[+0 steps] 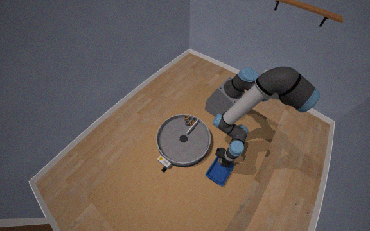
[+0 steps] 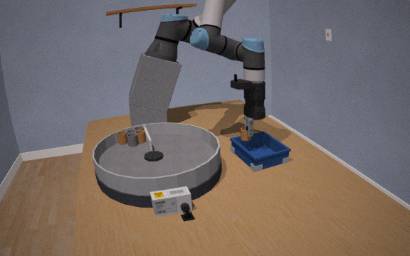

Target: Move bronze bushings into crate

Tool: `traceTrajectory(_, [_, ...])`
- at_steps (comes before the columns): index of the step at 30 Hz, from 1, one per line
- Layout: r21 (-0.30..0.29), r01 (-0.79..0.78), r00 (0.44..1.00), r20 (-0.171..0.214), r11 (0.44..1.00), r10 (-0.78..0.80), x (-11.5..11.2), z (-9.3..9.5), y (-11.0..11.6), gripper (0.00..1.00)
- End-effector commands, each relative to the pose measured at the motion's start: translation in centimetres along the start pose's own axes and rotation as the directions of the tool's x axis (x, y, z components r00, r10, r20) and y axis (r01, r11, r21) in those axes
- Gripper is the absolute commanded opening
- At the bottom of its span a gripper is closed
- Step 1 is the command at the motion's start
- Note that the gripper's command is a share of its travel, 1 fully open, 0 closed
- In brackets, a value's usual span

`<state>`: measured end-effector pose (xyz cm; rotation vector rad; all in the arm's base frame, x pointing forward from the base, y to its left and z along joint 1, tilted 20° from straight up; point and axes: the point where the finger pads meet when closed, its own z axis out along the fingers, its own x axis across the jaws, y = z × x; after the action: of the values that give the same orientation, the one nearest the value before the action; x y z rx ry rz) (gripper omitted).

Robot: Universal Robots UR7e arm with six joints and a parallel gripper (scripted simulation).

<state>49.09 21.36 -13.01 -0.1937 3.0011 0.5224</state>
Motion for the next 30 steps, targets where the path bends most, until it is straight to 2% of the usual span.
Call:
traceTrajectory(1, [0.000, 0.000, 1.000, 0.002, 1.000, 0.000, -0.1, 0.2, 0.0, 0.00])
traceTrajectory(10, [0.000, 0.000, 1.000, 0.002, 1.000, 0.000, -0.1, 0.2, 0.0, 0.00])
traceTrajectory(15, [0.000, 0.000, 1.000, 0.002, 1.000, 0.000, -0.1, 1.1, 0.0, 0.00])
traceTrajectory(27, [0.000, 0.000, 1.000, 0.002, 1.000, 0.000, -0.1, 1.1, 0.0, 0.00])
traceTrajectory(30, [0.000, 0.000, 1.000, 0.002, 1.000, 0.000, -0.1, 1.6, 0.0, 0.00])
